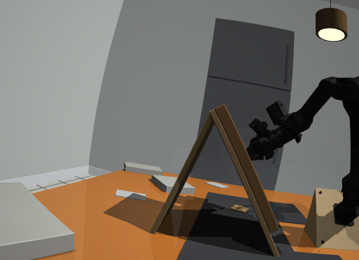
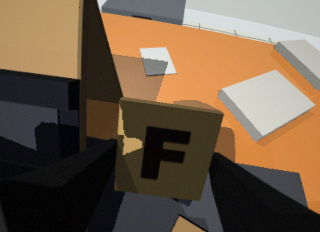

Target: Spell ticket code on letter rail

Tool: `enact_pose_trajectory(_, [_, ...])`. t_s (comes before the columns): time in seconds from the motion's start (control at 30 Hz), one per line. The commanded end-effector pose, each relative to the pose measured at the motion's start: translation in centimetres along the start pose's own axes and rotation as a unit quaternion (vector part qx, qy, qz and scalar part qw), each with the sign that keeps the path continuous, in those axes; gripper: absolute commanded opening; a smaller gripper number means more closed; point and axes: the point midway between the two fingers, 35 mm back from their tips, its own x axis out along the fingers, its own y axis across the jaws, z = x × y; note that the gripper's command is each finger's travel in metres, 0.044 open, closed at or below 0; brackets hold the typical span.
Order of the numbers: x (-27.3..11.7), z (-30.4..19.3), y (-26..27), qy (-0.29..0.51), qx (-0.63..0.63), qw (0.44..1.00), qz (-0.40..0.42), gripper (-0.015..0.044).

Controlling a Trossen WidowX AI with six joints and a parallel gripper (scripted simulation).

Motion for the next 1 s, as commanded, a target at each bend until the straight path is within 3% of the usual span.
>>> enact_pose_trajectory(0.0, [0.0, 0.0, 0.2, 0.000, 0.002, 1.000, -0.002, 0.0000])
enact_pose_trajectory(0.97, [0.0, 0.0, 1.7, 0.000, 0.002, 1.000, -0.001, 0.0000])
